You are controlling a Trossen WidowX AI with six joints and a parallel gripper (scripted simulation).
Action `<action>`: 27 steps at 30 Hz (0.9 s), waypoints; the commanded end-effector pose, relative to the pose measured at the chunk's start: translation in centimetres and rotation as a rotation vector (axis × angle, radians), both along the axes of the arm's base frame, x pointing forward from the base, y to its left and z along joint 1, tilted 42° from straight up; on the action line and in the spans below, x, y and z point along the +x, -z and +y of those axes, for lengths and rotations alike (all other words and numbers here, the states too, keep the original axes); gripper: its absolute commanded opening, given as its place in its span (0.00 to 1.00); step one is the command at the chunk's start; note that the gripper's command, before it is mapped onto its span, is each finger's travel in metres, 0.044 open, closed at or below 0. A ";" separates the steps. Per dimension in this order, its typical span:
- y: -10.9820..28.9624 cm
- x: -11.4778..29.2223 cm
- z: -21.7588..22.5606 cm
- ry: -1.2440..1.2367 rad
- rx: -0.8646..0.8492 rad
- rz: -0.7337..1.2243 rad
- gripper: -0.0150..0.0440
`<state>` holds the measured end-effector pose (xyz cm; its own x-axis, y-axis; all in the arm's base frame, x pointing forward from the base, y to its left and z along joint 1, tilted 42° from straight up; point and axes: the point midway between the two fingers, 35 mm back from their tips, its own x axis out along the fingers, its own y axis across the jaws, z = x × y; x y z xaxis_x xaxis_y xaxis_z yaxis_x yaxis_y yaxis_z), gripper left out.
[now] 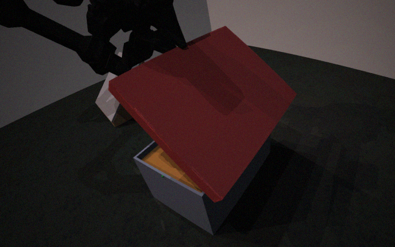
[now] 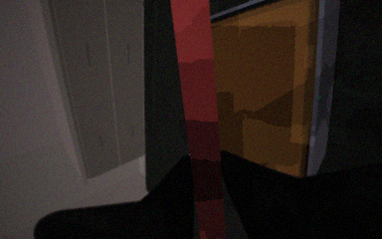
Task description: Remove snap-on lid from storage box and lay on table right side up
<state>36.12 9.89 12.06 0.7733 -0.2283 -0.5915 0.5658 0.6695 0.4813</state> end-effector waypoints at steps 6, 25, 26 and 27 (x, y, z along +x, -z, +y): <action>0.9 -0.7 1.5 -0.005 0.007 -0.010 0.25; 3.3 -2.2 4.1 -0.005 0.009 -0.009 0.25; 3.4 -2.3 4.2 -0.005 0.009 -0.009 0.25; 3.6 -2.4 4.4 -0.005 0.009 -0.009 0.25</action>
<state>34.01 13.59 8.71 0.7738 -0.2255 -0.5919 0.5649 0.6684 0.4839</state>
